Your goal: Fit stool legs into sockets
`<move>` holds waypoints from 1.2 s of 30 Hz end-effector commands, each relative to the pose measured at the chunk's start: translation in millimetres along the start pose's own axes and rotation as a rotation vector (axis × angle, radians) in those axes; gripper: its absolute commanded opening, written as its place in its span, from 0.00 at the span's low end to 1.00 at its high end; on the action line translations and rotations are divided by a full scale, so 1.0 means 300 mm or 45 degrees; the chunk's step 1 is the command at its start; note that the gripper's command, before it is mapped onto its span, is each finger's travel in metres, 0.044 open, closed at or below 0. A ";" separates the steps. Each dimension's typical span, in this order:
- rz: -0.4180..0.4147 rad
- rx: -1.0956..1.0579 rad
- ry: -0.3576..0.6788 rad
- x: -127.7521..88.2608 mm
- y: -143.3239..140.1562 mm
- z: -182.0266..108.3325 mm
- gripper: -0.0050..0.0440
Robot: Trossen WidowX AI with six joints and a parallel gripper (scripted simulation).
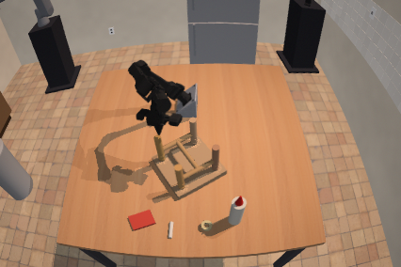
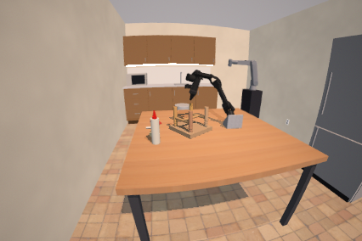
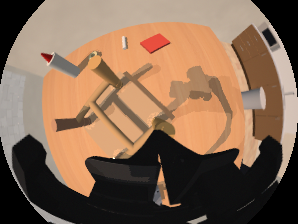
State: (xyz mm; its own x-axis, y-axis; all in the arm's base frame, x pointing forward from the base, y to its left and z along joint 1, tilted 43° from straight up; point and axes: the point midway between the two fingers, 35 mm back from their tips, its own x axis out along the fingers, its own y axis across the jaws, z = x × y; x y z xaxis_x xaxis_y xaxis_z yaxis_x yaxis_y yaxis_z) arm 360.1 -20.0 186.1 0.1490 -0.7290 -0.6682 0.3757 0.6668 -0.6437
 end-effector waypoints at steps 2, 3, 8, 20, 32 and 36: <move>0.045 -0.166 0.022 -0.009 0.170 0.030 0.10; 0.053 -0.195 0.025 -0.012 0.202 0.035 0.10; 0.094 -0.347 0.040 -0.022 0.367 0.044 0.10; 0.167 -0.654 0.069 -0.026 0.707 -0.016 0.10; 0.182 -0.724 0.076 -0.016 0.782 -0.047 0.10; 0.182 -0.724 0.076 0.020 0.779 -0.061 0.10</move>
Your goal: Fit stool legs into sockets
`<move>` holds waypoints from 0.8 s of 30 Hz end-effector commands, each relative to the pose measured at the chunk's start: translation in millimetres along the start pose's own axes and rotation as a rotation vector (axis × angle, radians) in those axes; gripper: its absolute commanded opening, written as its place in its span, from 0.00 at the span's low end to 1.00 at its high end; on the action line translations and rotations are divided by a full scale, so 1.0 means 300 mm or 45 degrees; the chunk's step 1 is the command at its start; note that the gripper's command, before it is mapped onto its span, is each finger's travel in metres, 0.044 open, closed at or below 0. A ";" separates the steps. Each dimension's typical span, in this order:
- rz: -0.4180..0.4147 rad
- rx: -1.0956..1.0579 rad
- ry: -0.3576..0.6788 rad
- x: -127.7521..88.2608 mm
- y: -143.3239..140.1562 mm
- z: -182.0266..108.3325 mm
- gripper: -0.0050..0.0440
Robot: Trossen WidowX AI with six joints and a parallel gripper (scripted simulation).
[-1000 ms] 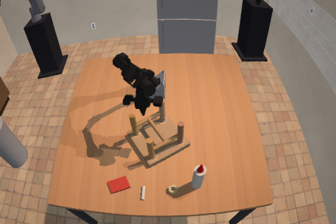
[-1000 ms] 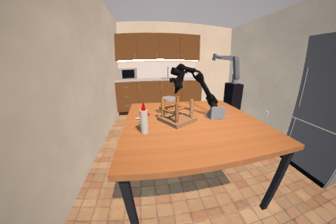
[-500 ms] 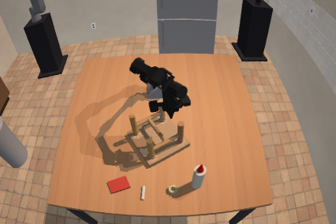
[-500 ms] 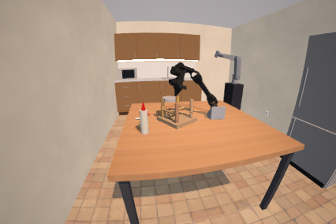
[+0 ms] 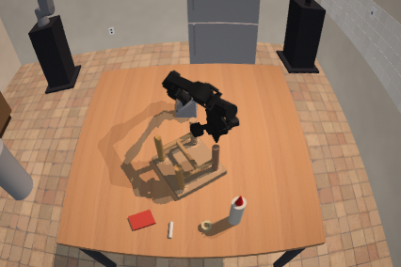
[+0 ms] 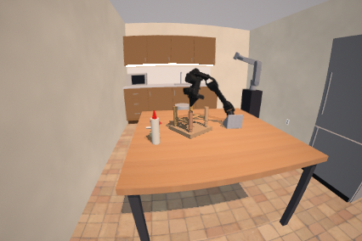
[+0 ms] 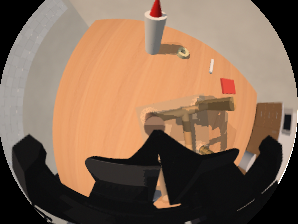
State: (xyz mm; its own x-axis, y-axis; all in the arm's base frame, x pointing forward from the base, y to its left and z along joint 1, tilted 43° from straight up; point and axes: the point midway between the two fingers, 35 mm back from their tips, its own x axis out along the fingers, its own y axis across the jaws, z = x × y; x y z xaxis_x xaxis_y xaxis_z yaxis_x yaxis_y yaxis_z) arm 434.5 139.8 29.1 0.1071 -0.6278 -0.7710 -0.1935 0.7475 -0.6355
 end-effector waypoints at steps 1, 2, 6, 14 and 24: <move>0.002 -0.004 0.004 0.031 -0.003 -0.015 0.10; 0.002 -0.004 0.004 0.041 -0.003 -0.019 0.10; 0.002 -0.004 0.004 0.056 -0.003 -0.026 0.10; 0.002 -0.004 0.004 0.084 -0.003 -0.029 0.10; 0.003 -0.004 0.003 0.110 -0.002 -0.032 0.10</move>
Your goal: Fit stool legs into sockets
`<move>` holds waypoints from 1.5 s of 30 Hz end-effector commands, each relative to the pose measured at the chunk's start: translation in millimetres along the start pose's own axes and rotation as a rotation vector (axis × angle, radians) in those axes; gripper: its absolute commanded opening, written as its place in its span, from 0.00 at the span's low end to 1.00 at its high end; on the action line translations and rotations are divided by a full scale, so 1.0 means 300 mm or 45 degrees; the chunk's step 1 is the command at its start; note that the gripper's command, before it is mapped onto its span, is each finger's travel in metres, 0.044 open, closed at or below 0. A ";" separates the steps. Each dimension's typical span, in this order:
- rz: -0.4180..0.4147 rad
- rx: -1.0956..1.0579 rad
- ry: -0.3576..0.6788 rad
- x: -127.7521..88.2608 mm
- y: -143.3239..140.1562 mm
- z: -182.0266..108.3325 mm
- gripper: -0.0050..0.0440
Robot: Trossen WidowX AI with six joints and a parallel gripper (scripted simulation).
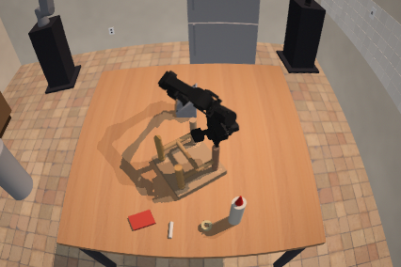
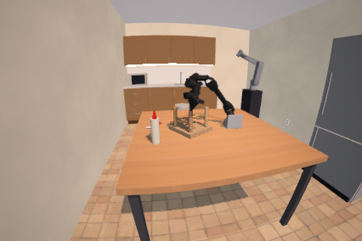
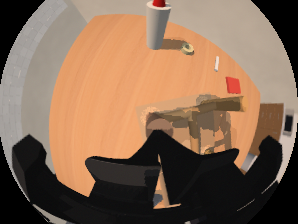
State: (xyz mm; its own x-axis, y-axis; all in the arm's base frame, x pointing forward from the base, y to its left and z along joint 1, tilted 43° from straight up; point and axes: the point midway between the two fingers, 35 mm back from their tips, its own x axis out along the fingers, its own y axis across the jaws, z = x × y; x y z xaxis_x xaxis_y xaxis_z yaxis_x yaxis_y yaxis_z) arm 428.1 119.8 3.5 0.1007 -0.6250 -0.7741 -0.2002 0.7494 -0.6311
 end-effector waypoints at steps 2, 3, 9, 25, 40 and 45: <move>-0.004 0.004 -0.004 0.007 -0.011 -0.001 0.10; -0.004 0.004 -0.004 0.009 -0.011 -0.002 0.10; -0.004 0.004 -0.004 0.028 -0.011 -0.006 0.10; -0.004 0.004 -0.004 0.073 -0.011 -0.018 0.10; 0.000 0.004 -0.017 0.028 -0.007 -0.004 0.10; 0.002 0.003 -0.024 0.002 -0.006 0.003 0.10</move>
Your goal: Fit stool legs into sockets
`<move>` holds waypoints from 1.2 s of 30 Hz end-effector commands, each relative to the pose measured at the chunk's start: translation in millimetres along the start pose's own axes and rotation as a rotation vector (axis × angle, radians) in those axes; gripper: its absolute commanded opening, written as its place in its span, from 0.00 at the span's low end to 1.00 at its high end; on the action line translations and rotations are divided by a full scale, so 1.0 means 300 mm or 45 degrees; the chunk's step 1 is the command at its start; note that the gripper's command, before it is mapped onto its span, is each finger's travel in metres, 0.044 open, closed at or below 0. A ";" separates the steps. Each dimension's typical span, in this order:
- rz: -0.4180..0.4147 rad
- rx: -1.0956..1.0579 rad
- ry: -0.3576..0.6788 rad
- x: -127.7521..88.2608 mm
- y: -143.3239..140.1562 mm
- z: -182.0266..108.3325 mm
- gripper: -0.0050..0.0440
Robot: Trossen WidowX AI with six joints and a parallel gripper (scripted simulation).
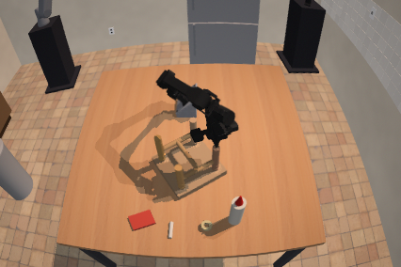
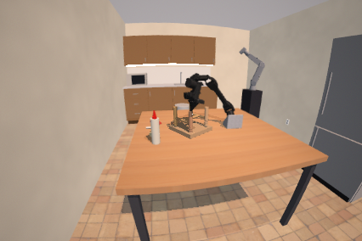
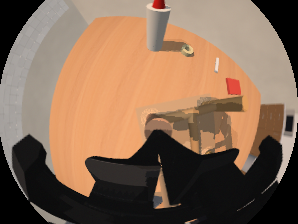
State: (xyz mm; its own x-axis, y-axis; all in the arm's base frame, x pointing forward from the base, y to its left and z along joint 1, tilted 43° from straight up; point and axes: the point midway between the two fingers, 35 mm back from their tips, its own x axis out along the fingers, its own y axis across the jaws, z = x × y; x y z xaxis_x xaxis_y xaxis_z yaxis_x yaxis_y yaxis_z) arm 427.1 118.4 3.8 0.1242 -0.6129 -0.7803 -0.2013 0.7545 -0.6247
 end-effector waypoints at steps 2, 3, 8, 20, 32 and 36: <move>-0.007 0.003 0.006 -0.010 -0.001 0.010 0.10; -0.007 0.003 0.005 -0.015 -0.001 0.012 0.10; -0.005 0.003 0.001 -0.031 0.000 0.015 0.10; 0.001 0.002 -0.016 -0.094 0.004 0.028 0.10; -0.028 0.096 0.010 -0.222 -0.061 -0.203 0.10; -0.044 0.141 0.018 -0.265 -0.092 -0.326 0.10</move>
State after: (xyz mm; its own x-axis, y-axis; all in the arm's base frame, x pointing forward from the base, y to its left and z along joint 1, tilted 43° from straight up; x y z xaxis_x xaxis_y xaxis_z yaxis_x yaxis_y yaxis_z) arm 356.5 129.8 72.2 0.1208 -0.6355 -0.7626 -0.1158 0.7540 -0.6466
